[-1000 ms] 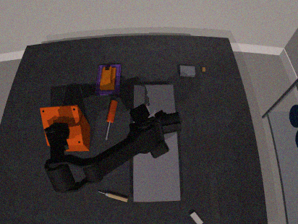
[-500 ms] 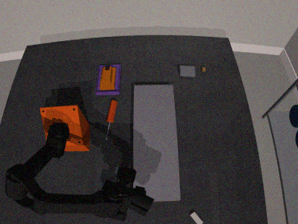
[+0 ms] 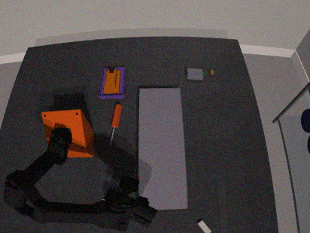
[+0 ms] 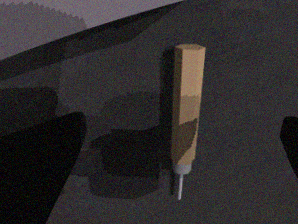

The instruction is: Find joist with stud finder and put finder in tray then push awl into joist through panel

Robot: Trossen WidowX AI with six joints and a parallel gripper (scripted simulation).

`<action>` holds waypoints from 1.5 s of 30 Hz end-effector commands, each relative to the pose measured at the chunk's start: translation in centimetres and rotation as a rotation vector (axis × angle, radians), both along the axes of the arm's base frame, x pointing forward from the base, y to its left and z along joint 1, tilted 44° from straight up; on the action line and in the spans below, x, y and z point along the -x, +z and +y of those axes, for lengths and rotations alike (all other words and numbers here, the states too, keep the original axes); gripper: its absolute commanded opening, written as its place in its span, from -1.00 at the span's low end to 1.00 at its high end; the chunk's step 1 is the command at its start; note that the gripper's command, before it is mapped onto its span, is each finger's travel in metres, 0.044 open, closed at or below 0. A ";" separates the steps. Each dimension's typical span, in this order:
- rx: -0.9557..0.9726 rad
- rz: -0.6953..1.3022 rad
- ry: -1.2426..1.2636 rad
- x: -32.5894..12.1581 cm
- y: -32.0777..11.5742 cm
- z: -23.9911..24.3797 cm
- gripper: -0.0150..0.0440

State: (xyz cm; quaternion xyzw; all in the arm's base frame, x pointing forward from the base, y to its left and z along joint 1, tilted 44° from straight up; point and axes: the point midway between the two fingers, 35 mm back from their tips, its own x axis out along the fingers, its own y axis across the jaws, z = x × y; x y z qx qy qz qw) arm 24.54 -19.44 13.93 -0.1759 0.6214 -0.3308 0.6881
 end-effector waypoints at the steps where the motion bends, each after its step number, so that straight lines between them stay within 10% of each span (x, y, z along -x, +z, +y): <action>1: 0.009 -0.008 -0.005 -0.4 0.5 -0.2 1.00; 38: 0.011 -0.008 -0.005 -0.8 -3.1 -3.7 1.00; 45: 0.011 -0.008 -0.005 -0.8 -3.1 -3.7 0.38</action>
